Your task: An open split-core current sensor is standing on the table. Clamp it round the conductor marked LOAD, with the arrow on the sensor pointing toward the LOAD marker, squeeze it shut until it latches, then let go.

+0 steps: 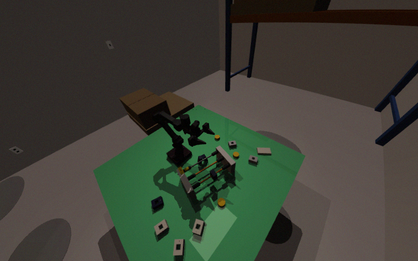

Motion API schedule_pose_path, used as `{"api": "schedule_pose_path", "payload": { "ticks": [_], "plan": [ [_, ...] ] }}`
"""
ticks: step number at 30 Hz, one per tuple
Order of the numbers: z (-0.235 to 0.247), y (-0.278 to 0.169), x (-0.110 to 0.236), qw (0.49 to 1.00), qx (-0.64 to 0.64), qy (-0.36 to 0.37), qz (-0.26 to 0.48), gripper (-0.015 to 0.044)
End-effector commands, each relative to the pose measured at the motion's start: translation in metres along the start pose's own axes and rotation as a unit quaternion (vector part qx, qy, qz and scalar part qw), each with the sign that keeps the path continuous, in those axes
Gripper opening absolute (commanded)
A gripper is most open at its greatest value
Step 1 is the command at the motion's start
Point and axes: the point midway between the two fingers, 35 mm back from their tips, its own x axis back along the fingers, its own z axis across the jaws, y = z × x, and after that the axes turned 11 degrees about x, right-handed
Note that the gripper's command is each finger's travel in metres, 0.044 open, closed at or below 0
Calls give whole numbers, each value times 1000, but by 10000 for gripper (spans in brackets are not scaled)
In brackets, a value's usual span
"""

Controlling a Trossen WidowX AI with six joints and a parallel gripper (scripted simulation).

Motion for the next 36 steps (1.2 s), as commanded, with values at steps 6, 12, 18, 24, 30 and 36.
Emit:
{"api": "schedule_pose_path", "payload": {
  "ticks": [6, 12, 18, 24, 30, 36],
  "plan": [
    [-65, -80, 12, 969, -24, -74, 234, 440],
    [-110, -134, 69, 890, -90, -134, 426, 440],
    [-123, -154, 125, 809, -164, -163, 541, 440],
    [-123, -157, 149, 771, -199, -171, 580, 440],
    [-123, -157, 149, 771, -199, -171, 580, 440],
    [-123, -157, 149, 771, -199, -171, 580, 440]
  ]
}}
